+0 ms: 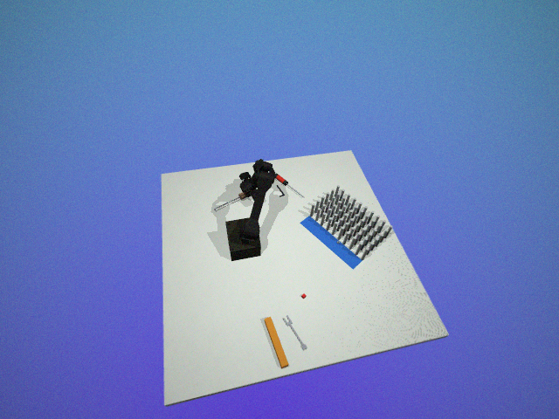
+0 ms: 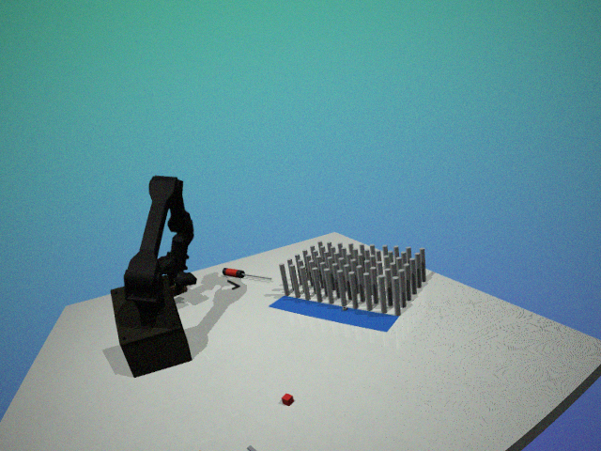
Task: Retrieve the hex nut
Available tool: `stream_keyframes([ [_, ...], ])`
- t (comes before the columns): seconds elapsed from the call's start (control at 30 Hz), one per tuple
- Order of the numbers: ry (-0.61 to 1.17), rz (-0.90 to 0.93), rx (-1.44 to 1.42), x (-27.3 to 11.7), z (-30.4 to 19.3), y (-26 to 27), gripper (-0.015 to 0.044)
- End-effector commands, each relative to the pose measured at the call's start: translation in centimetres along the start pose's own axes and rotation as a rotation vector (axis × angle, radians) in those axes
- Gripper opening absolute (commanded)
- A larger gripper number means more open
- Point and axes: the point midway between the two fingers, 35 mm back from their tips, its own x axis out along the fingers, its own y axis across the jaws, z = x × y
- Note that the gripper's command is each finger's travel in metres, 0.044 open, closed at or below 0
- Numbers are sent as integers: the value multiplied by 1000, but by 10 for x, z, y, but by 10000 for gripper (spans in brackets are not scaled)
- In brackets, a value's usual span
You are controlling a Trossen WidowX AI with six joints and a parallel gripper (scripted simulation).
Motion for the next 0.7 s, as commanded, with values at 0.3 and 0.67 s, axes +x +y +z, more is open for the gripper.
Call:
stream_keyframes([
  [0.3, 1, 1, -3, 17, -2, 7, 0],
  [0.67, 0, 1, 1, 22, -2, 10, 105],
])
